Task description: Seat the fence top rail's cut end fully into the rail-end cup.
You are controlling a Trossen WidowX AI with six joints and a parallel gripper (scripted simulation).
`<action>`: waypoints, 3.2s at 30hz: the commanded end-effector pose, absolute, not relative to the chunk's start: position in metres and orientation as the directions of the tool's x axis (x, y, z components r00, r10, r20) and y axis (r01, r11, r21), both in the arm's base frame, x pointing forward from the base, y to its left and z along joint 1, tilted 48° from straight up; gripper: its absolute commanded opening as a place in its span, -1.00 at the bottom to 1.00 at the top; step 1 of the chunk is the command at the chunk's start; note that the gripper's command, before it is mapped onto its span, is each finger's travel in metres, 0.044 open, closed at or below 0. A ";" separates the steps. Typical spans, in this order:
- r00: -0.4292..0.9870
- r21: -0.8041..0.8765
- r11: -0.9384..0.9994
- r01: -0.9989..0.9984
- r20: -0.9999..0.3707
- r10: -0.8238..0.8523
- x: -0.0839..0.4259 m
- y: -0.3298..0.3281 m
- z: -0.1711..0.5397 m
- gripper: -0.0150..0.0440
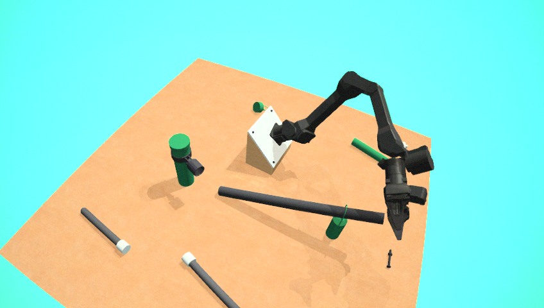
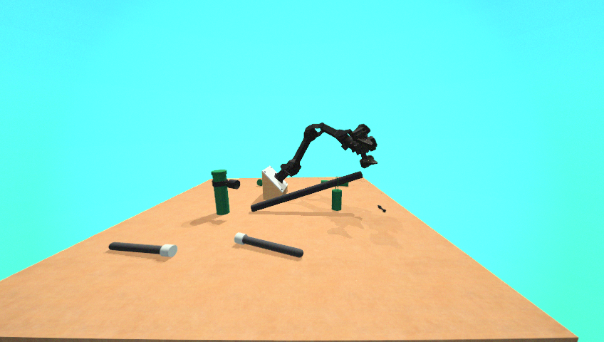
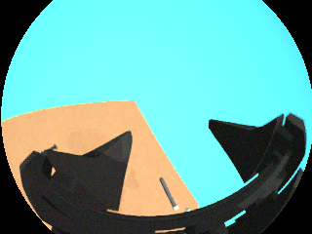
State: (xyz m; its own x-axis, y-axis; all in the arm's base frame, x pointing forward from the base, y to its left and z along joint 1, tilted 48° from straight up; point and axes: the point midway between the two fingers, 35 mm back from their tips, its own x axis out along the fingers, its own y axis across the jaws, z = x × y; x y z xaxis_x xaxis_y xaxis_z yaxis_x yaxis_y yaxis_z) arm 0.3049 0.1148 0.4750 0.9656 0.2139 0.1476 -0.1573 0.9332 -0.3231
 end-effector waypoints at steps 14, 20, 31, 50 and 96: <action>0.769 -0.325 0.865 -0.383 -0.631 0.103 0.366 -0.027 0.254 1.00; 0.577 -0.043 0.919 -0.392 -0.790 0.209 0.328 -0.080 0.187 1.00; 0.545 0.611 0.786 -0.092 -0.630 0.553 0.237 -0.137 0.141 1.00; 0.593 0.040 0.802 -0.596 -0.652 0.474 0.244 -0.218 0.051 1.00; 0.585 -0.184 0.674 -0.715 -0.685 0.434 0.277 -0.199 -0.027 1.00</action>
